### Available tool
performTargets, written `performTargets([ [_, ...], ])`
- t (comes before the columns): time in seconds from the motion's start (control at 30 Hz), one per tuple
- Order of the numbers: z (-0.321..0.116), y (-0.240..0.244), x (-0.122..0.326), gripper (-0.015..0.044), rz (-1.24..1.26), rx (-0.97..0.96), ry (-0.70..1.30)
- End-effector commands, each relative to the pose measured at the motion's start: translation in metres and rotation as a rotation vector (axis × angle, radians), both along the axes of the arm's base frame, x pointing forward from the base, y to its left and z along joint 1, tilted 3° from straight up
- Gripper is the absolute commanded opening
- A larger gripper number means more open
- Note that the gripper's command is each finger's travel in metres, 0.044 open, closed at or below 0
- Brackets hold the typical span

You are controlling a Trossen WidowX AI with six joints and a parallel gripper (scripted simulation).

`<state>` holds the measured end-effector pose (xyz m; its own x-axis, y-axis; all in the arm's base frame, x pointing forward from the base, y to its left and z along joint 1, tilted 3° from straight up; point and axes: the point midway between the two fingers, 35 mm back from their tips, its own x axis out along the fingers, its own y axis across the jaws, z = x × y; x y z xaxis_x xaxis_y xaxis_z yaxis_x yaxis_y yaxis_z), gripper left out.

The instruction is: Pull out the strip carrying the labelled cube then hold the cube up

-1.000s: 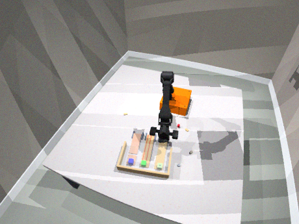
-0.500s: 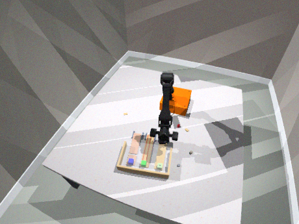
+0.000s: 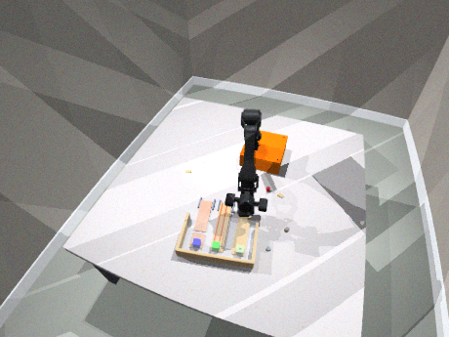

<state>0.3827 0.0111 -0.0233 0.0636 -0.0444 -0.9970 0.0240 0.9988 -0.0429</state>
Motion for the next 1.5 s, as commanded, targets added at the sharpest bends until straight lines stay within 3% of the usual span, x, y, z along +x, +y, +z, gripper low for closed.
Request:
performTargets([
  [0.0, 0.0, 0.0, 0.0, 0.0, -0.004, 0.003, -0.002],
  [0.97, -0.003, 0.0, 0.0, 0.0, -0.004, 0.003, -0.002],
  [1.47, -0.005, 0.0, -0.021, 0.0, -0.004, 0.003, -0.001],
])
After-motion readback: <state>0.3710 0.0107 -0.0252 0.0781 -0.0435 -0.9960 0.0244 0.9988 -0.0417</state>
